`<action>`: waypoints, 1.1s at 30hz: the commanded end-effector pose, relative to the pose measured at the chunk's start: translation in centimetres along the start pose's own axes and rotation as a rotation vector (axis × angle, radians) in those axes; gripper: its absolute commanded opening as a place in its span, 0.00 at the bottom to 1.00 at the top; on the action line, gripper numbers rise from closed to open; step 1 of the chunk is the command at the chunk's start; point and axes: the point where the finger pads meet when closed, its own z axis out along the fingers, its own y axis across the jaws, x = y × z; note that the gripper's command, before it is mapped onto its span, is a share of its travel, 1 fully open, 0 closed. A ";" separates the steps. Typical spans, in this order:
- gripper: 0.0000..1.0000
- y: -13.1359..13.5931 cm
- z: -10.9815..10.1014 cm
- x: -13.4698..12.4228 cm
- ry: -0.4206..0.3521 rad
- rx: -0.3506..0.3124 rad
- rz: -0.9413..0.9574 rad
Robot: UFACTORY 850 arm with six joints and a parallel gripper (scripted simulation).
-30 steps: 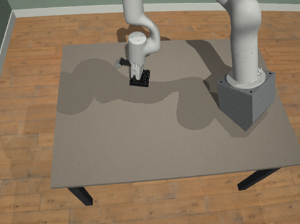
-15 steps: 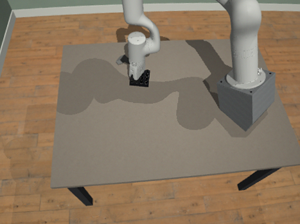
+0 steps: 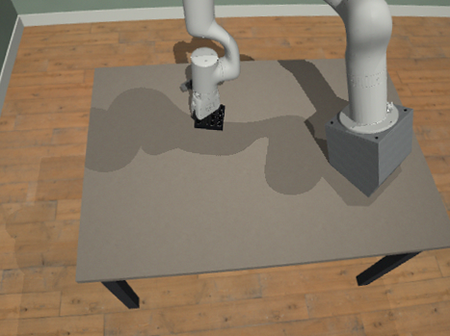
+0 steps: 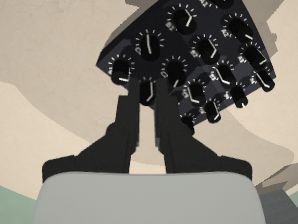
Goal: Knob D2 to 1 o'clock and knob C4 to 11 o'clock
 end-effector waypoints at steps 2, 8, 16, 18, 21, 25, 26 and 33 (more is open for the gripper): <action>0.08 0.0 0.0 0.0 0.011 0.014 0.097; 0.08 0.0 0.0 0.0 0.010 0.015 0.256; 0.08 0.0 0.0 0.0 0.008 0.016 0.448; 0.08 0.0 0.0 0.0 0.008 0.016 0.470; 0.08 0.0 0.0 0.0 0.008 0.016 0.511; 0.08 0.0 0.0 0.0 0.007 0.017 0.585; 0.08 0.0 0.0 0.0 0.007 0.017 0.602; 0.08 0.0 0.0 0.0 0.006 0.017 0.696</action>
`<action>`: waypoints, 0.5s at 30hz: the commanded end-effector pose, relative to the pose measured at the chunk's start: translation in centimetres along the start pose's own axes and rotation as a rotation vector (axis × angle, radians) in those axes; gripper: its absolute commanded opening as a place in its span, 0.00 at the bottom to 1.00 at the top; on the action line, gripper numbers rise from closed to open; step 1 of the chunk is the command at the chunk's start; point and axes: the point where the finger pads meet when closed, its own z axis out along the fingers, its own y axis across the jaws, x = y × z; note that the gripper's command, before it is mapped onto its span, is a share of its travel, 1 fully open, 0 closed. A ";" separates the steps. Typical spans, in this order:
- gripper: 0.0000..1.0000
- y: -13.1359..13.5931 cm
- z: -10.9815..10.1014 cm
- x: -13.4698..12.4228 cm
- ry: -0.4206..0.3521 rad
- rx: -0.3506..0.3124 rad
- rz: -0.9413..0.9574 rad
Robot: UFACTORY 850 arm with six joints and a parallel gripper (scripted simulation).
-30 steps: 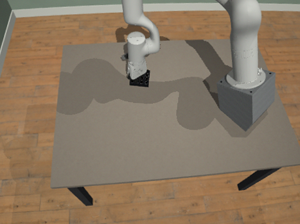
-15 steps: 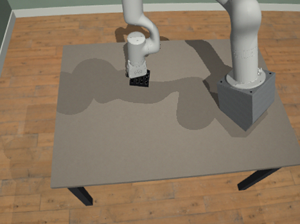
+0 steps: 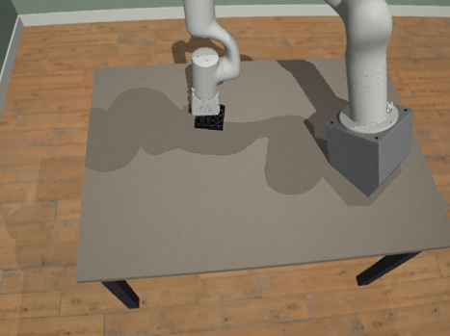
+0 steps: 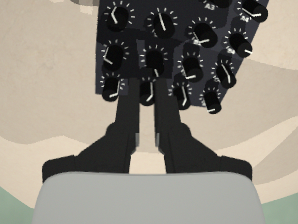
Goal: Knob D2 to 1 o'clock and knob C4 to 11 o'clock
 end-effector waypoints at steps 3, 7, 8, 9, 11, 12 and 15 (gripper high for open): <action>0.08 -0.1 0.0 0.0 0.000 0.011 0.053; 0.08 -0.1 0.0 0.0 0.000 0.011 0.086; 0.08 -0.1 0.0 0.0 0.000 0.011 0.093; 0.08 -0.1 0.0 0.0 0.000 0.011 0.098; 0.08 -0.1 0.0 0.0 0.000 0.011 0.108; 0.08 -0.1 0.0 0.0 0.000 0.011 0.111; 0.08 -0.1 0.0 0.0 0.000 0.011 0.119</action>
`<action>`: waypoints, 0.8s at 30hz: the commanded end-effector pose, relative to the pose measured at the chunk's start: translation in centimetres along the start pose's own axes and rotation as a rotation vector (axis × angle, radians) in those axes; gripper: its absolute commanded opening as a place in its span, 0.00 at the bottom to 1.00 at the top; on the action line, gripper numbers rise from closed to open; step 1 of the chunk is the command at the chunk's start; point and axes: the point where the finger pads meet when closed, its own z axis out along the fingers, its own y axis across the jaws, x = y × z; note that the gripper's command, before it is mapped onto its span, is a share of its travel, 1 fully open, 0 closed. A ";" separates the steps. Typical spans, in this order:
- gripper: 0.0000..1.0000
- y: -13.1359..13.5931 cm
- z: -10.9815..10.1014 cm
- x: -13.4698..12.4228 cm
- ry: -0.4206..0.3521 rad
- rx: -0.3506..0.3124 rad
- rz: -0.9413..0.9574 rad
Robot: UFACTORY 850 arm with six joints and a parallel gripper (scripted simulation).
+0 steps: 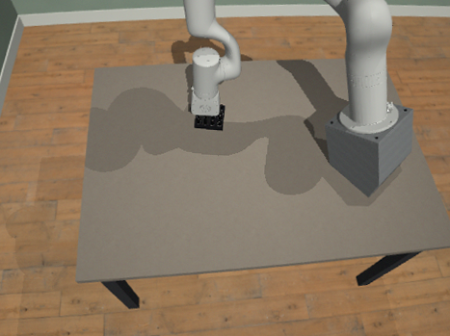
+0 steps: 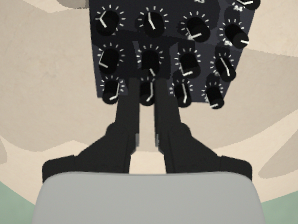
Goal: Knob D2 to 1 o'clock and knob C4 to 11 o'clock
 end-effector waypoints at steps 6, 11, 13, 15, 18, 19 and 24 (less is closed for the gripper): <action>0.08 -0.1 0.0 0.0 0.000 0.003 0.014; 0.08 -0.1 0.0 0.0 0.000 0.003 0.014; 0.08 -0.1 0.0 0.0 0.000 0.003 0.014; 0.08 -0.1 0.0 0.0 0.000 0.003 0.014; 0.08 -0.1 0.0 0.0 0.000 0.003 0.014; 0.19 -0.1 0.0 0.0 0.000 0.003 0.014; 0.19 -0.1 0.0 0.0 0.000 0.003 0.014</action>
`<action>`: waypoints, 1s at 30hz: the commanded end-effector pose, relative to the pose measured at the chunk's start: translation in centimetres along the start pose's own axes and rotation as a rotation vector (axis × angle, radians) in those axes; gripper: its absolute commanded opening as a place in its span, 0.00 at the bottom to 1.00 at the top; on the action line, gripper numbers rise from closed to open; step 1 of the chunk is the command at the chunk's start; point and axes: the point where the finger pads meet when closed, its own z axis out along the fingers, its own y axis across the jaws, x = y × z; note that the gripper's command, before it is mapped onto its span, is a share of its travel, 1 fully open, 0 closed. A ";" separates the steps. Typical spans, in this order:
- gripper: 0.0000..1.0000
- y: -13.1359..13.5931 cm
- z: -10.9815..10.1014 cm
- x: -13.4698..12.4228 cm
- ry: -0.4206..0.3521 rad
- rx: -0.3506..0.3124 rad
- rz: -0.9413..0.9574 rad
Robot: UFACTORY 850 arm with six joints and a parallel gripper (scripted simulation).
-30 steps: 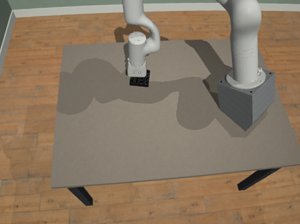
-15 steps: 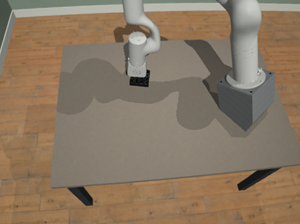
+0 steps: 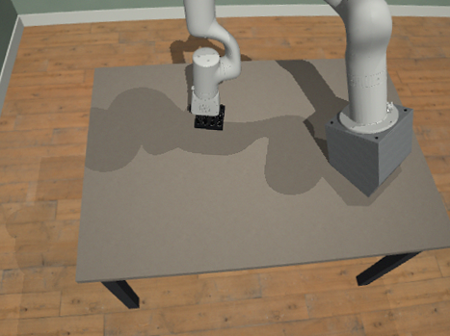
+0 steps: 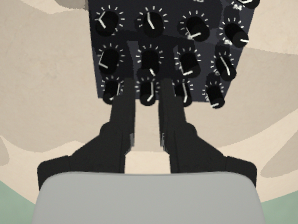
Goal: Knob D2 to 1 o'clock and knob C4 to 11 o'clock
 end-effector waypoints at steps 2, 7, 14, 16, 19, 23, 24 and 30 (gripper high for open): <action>0.19 0.0 0.0 0.0 0.000 0.001 0.000; 0.19 0.0 0.0 0.0 0.000 0.001 0.000; 0.19 0.0 0.0 0.0 0.000 0.001 0.000; 0.19 0.0 0.0 0.0 0.000 0.001 0.000; 0.19 0.0 -0.1 0.0 0.000 0.001 0.000; 0.19 0.0 -0.6 0.0 0.000 0.001 0.000; 0.19 0.0 -0.8 0.0 0.000 0.001 0.000; 0.19 0.0 -2.5 0.0 0.000 0.001 0.000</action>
